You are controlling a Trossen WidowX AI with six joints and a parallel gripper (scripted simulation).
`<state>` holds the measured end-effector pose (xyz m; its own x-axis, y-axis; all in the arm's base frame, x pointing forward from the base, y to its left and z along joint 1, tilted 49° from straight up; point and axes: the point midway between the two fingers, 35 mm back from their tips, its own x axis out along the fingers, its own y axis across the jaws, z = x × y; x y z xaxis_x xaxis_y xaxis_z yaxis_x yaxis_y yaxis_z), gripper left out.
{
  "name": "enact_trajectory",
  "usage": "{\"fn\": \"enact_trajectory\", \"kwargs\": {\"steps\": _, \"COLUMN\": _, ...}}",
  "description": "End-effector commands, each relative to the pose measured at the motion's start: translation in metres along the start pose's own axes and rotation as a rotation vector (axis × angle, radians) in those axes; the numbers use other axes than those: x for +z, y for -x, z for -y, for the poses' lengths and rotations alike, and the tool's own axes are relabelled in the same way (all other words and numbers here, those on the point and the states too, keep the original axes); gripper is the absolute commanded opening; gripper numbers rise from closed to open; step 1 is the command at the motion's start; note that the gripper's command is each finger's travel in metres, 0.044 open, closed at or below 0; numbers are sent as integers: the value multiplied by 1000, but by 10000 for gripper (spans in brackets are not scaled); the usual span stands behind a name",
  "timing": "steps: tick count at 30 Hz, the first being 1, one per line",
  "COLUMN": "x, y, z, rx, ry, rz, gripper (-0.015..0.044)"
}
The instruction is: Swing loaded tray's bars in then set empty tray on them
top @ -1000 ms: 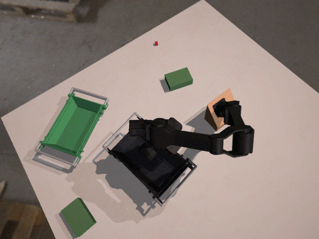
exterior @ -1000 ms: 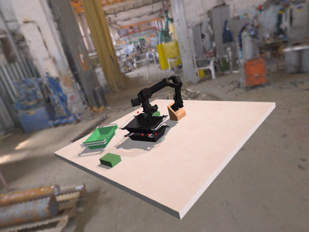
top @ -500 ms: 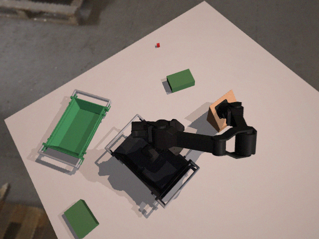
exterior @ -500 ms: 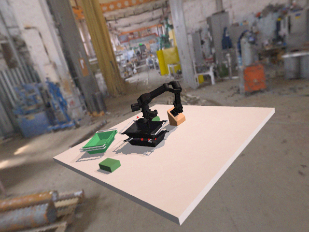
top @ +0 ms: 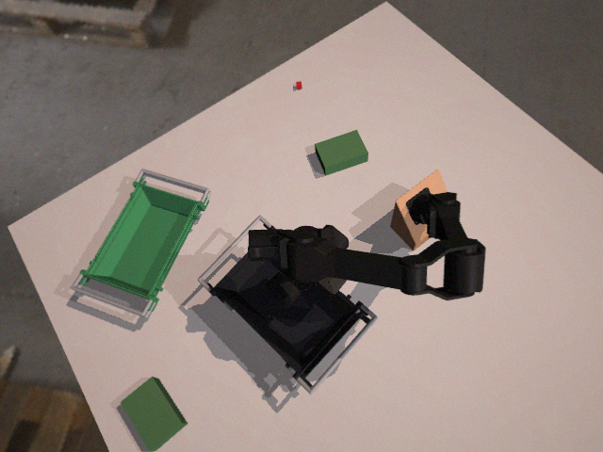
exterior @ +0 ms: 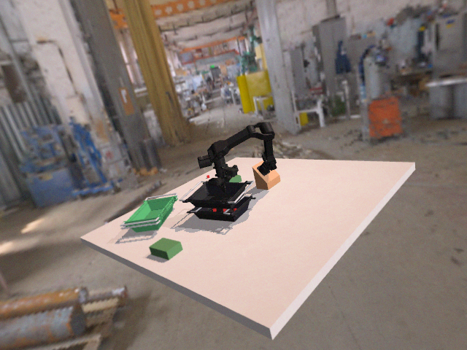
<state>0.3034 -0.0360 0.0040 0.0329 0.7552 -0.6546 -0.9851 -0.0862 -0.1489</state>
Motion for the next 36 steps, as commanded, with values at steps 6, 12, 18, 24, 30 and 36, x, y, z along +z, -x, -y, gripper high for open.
{"fn": "enact_trajectory", "kwargs": {"steps": 6, "x": 0, "y": -2, "z": -1, "rx": 5, "ry": -1, "rz": 0, "gripper": 0}}
{"fn": "enact_trajectory", "kwargs": {"steps": 12, "x": 2, "y": -12, "z": -7, "rx": 26, "ry": -3, "rz": 0, "gripper": 0}}
{"fn": "enact_trajectory", "kwargs": {"steps": 18, "x": 2, "y": -13, "z": -7, "rx": 29, "ry": -3, "rz": 0, "gripper": 0}}
{"fn": "enact_trajectory", "kwargs": {"steps": 24, "x": 2, "y": -13, "z": -7, "rx": 29, "ry": -3, "rz": 0, "gripper": 0}}
{"fn": "enact_trajectory", "kwargs": {"steps": 30, "x": 2, "y": -13, "z": -7, "rx": 29, "ry": -3, "rz": 0, "gripper": 0}}
{"fn": "enact_trajectory", "kwargs": {"steps": 36, "x": 2, "y": -13, "z": -7, "rx": 29, "ry": -3, "rz": 0, "gripper": 0}}
